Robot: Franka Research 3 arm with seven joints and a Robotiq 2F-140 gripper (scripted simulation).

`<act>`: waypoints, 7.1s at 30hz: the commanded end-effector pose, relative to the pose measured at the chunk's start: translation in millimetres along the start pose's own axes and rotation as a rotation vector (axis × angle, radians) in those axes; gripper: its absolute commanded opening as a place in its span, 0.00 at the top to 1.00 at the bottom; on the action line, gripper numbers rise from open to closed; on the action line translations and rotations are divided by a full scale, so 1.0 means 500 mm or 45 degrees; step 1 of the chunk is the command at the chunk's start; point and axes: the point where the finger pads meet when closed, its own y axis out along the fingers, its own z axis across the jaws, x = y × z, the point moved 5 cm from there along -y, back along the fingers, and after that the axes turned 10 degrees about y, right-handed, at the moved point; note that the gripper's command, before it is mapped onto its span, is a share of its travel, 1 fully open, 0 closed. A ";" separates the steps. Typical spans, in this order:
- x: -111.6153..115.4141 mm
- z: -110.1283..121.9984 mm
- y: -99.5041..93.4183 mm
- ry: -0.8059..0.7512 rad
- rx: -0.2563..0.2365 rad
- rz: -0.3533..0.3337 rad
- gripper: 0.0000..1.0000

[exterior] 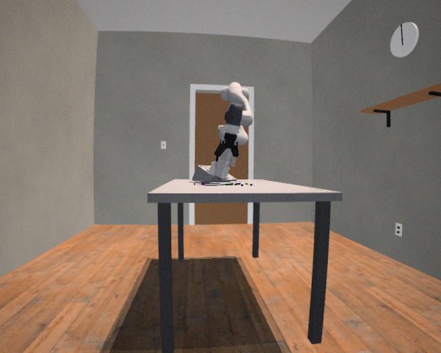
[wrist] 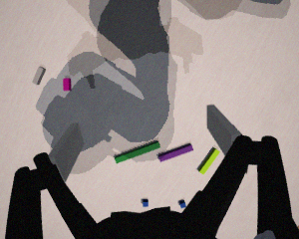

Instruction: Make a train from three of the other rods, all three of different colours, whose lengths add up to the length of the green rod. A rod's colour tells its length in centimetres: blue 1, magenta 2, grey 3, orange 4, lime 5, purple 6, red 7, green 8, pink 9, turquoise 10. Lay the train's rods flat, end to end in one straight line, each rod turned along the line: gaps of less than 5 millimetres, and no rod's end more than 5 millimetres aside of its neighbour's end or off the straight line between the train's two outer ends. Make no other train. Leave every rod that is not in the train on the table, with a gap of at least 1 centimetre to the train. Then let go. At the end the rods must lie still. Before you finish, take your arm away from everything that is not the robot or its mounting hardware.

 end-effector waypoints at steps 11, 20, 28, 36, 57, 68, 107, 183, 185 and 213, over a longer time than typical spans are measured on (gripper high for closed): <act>0.008 -0.016 0.006 -0.037 0.020 -0.048 0.00; 0.014 -0.032 0.015 -0.056 0.042 -0.096 0.00; 0.014 -0.032 0.015 -0.056 0.042 -0.096 0.00; 0.017 -0.050 0.024 -0.072 0.057 -0.140 0.00; 0.019 -0.067 0.033 -0.085 0.066 -0.179 0.00; 0.019 -0.085 0.042 -0.095 0.069 -0.214 0.00; 0.011 -0.136 0.065 -0.112 0.059 -0.291 0.00; -0.020 -0.212 0.095 -0.124 0.005 -0.363 0.00; -0.020 -0.212 0.095 -0.124 0.005 -0.363 0.00; -0.020 -0.212 0.095 -0.124 0.005 -0.363 0.00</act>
